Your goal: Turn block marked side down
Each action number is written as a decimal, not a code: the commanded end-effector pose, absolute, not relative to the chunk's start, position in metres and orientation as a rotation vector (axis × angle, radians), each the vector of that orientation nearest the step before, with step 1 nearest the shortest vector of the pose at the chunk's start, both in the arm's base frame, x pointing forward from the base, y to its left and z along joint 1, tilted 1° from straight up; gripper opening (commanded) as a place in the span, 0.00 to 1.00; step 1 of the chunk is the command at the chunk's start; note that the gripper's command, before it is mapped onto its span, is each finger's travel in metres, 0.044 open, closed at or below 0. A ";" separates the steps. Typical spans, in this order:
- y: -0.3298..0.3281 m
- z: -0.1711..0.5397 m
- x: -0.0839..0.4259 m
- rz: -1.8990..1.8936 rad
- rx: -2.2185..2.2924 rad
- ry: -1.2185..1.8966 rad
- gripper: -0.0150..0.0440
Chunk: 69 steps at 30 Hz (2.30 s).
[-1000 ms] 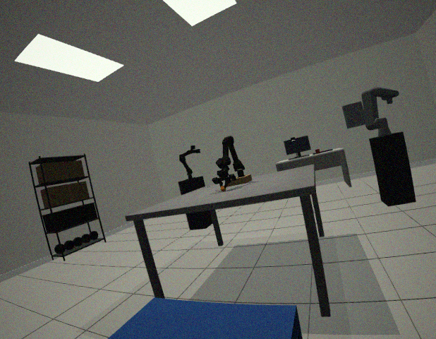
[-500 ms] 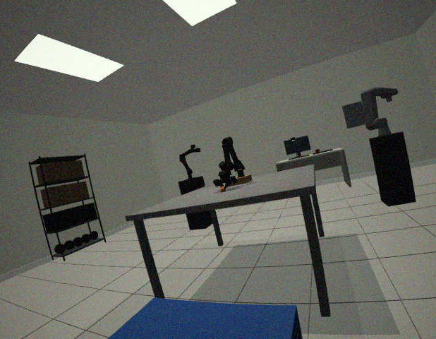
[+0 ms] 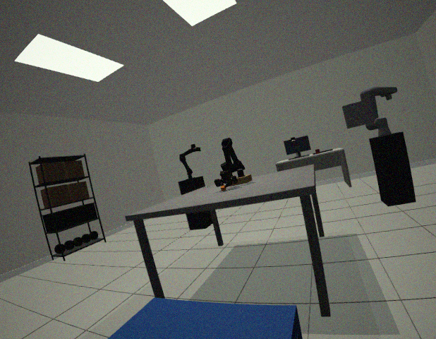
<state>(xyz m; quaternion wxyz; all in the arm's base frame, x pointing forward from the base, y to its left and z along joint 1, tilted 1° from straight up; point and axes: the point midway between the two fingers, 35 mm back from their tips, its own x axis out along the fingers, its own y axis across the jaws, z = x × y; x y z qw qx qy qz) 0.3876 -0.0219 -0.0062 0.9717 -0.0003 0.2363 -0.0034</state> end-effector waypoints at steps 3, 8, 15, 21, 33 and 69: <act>-0.021 -0.012 0.384 -0.005 0.005 0.491 0.25; -0.021 -0.012 0.384 -0.005 0.005 0.491 0.25; -0.021 -0.012 0.384 -0.005 0.005 0.491 0.52; -0.021 -0.012 0.384 -0.005 0.005 0.491 0.79; -0.021 -0.012 0.384 -0.005 0.005 0.491 1.00; -0.023 0.016 0.392 -0.006 0.007 0.811 1.00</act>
